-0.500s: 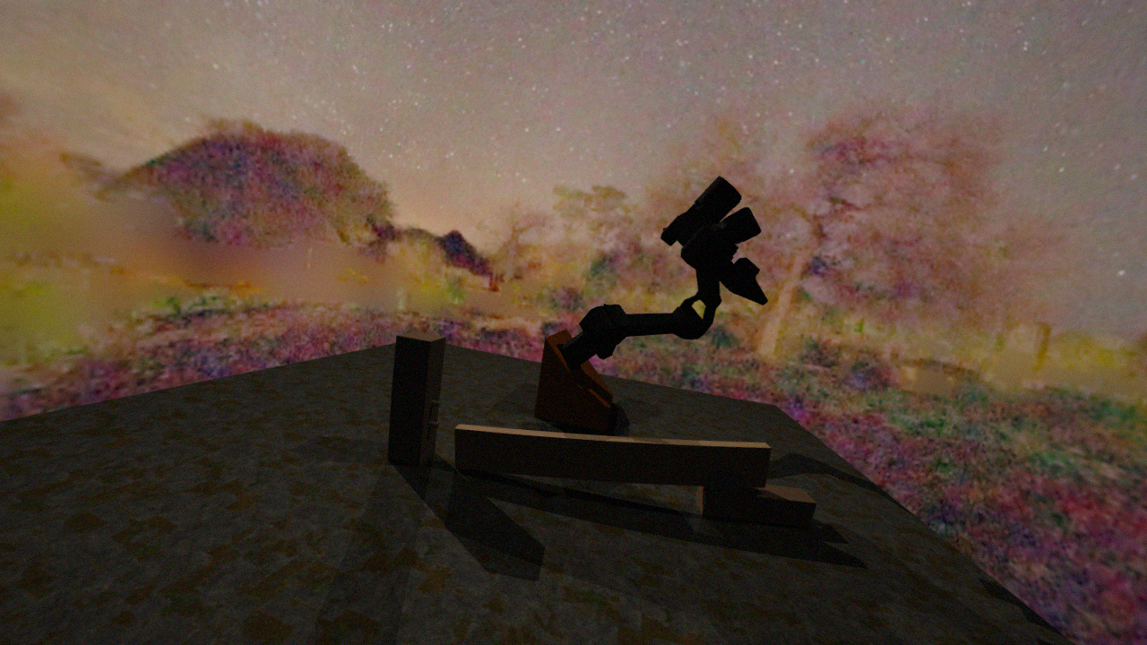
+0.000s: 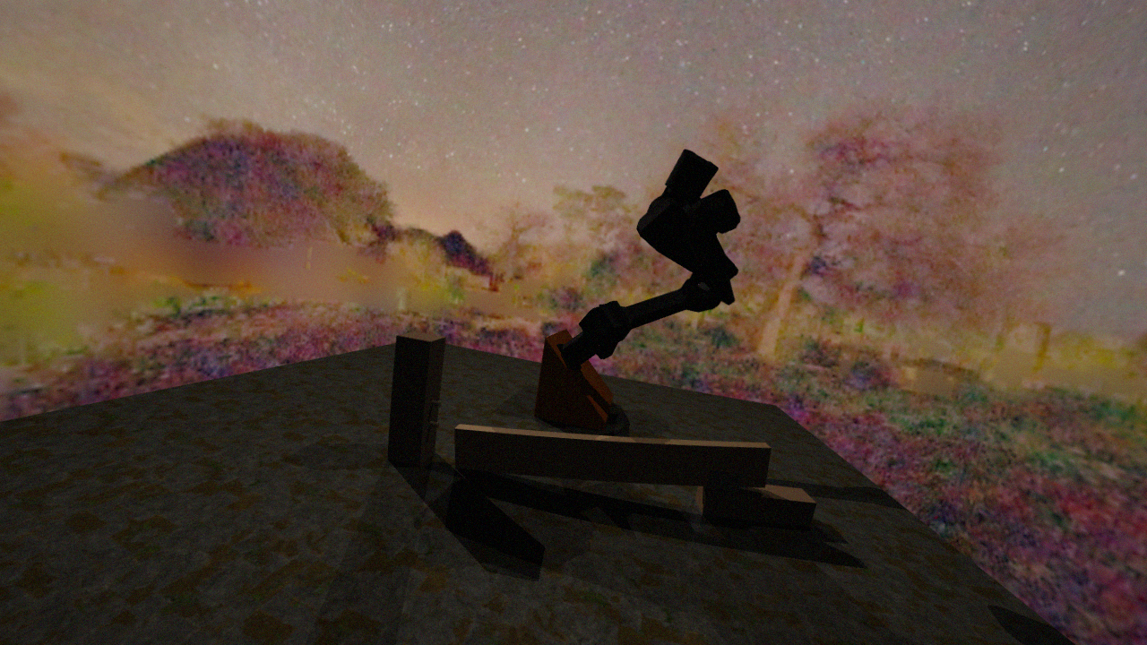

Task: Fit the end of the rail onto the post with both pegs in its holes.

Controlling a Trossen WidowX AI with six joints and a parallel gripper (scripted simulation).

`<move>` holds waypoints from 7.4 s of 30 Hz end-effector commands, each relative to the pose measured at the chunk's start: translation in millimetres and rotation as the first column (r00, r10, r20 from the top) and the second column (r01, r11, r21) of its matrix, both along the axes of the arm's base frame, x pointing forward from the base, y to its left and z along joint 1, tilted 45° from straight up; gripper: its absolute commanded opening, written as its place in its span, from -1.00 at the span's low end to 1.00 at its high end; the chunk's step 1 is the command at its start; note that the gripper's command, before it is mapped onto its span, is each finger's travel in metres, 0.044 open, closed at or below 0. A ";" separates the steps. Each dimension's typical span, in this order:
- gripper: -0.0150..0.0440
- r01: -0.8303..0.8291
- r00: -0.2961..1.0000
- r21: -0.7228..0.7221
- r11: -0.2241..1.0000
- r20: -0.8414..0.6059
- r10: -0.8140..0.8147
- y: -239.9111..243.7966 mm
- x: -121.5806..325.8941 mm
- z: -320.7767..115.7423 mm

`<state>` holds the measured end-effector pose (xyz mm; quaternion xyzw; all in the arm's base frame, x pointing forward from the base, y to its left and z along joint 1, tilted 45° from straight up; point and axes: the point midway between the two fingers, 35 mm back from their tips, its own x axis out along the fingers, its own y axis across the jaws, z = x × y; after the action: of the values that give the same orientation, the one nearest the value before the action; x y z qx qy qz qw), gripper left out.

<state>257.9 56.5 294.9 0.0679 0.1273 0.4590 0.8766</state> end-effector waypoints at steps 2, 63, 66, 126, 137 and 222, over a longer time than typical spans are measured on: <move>1.00 0.003 1.000 -0.120 0.993 0.019 0.000 -8.5 30.2 -26.7; 1.00 -0.640 0.614 -0.650 0.411 -0.111 0.781 21.7 47.7 -330.1; 1.00 -0.640 0.614 -0.649 0.411 -0.110 0.781 25.1 47.0 -333.5; -0.49 -0.641 0.614 -0.647 0.413 -0.108 0.782 39.7 43.0 -347.6; -0.49 -0.640 0.614 -0.648 0.413 -0.108 0.782 36.3 45.3 -343.4; -0.49 -0.640 0.614 -0.648 0.412 -0.109 0.782 18.0 47.3 -325.4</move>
<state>306.1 76.5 -31.9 -0.3409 0.1943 0.7217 0.5702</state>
